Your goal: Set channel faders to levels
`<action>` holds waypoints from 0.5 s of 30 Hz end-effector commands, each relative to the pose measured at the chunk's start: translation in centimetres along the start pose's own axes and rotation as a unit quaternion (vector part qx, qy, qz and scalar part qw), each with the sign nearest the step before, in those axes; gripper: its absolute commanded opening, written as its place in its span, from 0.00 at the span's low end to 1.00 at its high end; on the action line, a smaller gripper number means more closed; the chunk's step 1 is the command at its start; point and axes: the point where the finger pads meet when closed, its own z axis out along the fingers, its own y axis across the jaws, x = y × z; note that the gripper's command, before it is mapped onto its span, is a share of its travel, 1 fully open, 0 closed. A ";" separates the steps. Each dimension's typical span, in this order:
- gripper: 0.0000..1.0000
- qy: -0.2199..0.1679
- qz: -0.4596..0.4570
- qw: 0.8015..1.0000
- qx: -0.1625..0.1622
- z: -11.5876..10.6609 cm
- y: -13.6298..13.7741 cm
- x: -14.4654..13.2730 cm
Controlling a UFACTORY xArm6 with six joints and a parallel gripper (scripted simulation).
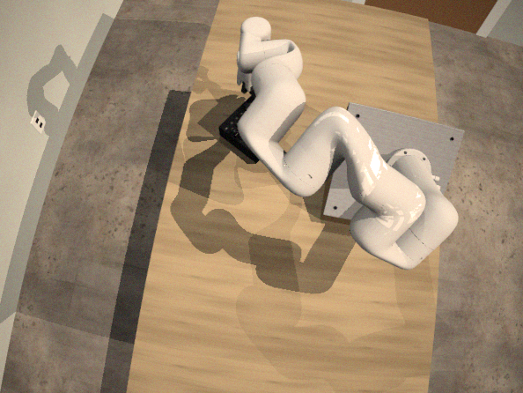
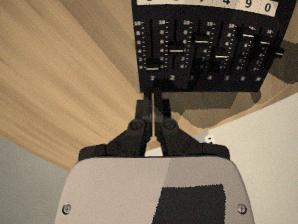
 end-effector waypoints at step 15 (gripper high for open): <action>0.00 -0.002 -0.001 1.000 0.000 0.8 0.0 -0.2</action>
